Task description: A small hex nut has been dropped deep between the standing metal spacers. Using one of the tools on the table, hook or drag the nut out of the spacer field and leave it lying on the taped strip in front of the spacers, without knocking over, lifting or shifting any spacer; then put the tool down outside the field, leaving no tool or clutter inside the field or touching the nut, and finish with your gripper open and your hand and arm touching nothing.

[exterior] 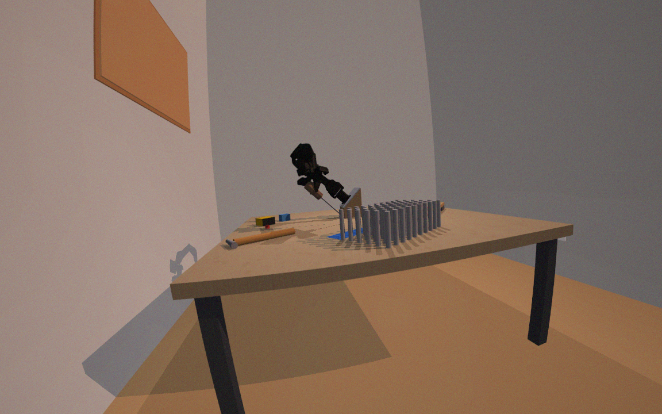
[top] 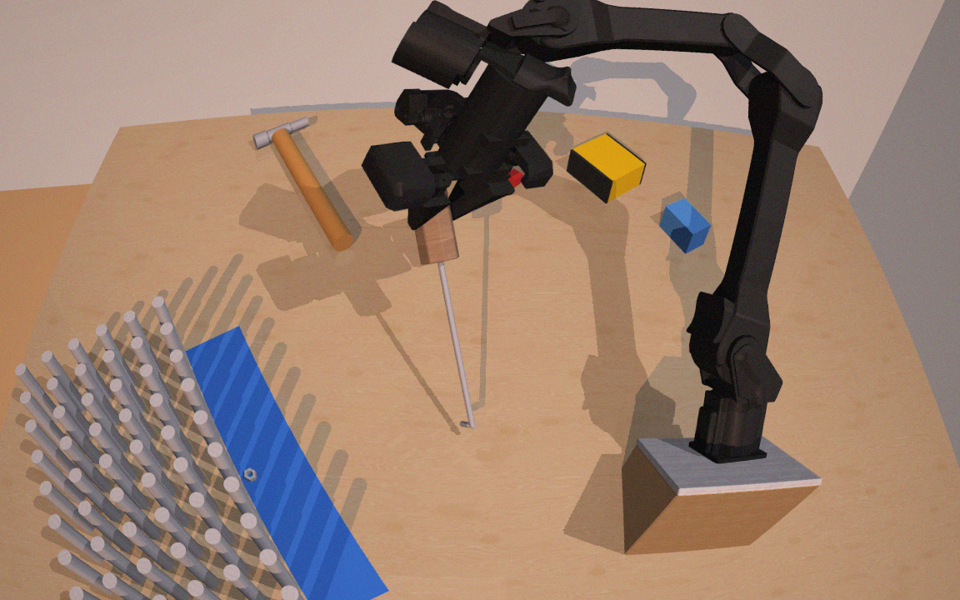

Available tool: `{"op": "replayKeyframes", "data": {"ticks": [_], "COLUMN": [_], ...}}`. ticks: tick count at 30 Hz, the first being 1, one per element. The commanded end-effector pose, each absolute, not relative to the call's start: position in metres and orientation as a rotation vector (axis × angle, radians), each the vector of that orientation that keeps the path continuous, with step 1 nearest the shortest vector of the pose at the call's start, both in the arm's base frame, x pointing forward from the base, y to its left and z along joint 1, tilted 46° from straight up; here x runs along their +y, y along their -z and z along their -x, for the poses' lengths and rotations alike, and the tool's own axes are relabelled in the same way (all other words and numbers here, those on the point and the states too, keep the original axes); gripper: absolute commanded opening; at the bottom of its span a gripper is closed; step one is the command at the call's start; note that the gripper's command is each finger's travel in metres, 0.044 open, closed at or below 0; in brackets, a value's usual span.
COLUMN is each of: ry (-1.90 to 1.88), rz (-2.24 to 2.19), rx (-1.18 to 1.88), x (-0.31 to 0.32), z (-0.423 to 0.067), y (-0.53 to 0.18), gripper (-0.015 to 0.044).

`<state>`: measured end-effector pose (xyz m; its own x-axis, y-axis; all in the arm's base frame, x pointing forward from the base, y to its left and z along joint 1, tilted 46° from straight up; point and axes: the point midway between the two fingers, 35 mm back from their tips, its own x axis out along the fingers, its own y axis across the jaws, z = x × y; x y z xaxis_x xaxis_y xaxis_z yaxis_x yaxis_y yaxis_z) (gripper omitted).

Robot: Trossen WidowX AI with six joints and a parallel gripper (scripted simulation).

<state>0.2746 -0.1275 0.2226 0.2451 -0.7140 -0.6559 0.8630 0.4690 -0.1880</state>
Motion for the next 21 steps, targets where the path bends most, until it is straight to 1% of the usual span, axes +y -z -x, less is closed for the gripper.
{"op": "replayKeyframes", "data": {"ticks": [1, 21], "ry": [1.055, 0.929], "rz": [-0.111, 0.367], "rx": [0.806, 1.072], "x": [-0.132, -0.152], "z": [-0.276, -0.271], "y": [-0.232, -0.254], "gripper": [0.0000, 0.0000]}}
